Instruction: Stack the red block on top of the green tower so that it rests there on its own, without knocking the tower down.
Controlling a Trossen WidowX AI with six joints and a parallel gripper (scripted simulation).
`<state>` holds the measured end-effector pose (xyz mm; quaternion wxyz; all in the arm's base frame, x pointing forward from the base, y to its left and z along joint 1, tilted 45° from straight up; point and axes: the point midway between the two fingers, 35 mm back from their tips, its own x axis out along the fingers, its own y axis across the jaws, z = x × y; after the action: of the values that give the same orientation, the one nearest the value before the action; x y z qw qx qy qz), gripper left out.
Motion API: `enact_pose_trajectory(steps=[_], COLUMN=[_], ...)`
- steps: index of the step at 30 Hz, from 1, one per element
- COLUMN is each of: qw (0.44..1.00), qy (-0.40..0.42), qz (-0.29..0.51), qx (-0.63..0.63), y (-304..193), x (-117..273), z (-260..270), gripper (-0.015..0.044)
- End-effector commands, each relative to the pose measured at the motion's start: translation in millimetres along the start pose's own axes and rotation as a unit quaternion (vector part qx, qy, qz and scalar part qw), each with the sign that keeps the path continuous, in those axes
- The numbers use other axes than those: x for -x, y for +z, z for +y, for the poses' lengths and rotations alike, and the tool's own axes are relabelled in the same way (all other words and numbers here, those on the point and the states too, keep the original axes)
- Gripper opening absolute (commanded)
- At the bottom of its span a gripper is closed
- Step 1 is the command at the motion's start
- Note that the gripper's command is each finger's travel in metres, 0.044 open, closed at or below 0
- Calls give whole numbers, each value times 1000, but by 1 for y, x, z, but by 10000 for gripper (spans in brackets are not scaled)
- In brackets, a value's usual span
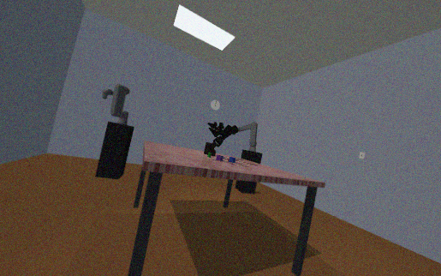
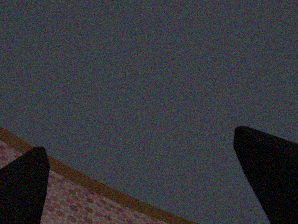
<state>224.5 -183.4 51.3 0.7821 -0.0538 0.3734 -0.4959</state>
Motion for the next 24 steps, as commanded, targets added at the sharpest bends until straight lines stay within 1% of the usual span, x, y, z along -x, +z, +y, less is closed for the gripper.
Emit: enact_pose_trajectory(steps=[1,2,7,12,18,24], qw=[1000,1000,988,957,898,816], qy=[3,13,109,208,326,442], qz=[1,5,44,81,121,157], qx=[3,13,102,186,270,337], y=[0,1,5,5,0,-7], x=[0,0,1,11,33,63], z=[1,6,47,87,129,163], gripper=[426,440,440,440,440,440])
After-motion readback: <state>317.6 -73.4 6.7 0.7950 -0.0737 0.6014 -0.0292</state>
